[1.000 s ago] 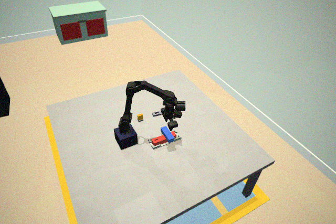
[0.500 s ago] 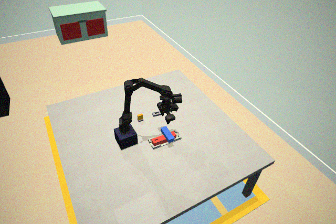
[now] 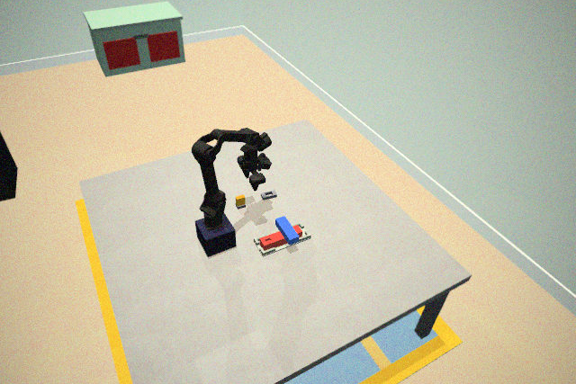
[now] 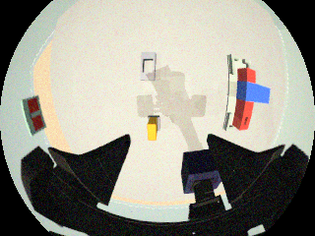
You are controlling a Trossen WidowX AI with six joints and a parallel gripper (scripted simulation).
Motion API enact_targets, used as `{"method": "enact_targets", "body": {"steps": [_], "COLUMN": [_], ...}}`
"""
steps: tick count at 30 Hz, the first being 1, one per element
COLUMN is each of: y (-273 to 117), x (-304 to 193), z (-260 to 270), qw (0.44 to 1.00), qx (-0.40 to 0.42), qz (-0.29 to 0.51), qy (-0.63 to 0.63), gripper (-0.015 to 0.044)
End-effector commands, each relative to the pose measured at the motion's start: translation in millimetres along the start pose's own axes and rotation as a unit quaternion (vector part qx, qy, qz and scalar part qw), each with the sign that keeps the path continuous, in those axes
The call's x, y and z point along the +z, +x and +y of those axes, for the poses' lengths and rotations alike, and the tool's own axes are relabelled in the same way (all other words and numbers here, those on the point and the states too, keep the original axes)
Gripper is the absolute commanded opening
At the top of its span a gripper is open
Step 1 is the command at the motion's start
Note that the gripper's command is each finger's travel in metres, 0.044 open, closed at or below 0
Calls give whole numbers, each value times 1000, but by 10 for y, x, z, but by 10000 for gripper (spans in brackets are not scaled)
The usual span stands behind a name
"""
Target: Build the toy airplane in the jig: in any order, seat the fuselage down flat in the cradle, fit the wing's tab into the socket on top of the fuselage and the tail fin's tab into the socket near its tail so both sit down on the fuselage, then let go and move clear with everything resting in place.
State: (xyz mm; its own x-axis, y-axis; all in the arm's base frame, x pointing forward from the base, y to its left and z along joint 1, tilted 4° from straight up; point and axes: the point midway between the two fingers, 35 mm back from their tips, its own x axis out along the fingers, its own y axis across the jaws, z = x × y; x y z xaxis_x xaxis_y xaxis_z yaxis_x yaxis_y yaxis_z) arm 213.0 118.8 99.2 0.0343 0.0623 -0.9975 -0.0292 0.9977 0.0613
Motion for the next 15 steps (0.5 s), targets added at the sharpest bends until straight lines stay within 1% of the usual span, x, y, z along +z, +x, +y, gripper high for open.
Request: {"method": "enact_targets", "body": {"steps": [1,7,8,11,12,15], "y": [6,33,105,490,558,581], "x": [-369,-428,-422,-422,-428,-430], "z": [283,324,329,331,327,325], "qw": [1000,1000,1000,1000,1000,1000], "qx": [3,4,4,4,4,4], "qz": [-3,-2,-2,-2,-2,-2], "qy": [3,3,3,3,3,3], "gripper": [440,440,440,440,440,440]}}
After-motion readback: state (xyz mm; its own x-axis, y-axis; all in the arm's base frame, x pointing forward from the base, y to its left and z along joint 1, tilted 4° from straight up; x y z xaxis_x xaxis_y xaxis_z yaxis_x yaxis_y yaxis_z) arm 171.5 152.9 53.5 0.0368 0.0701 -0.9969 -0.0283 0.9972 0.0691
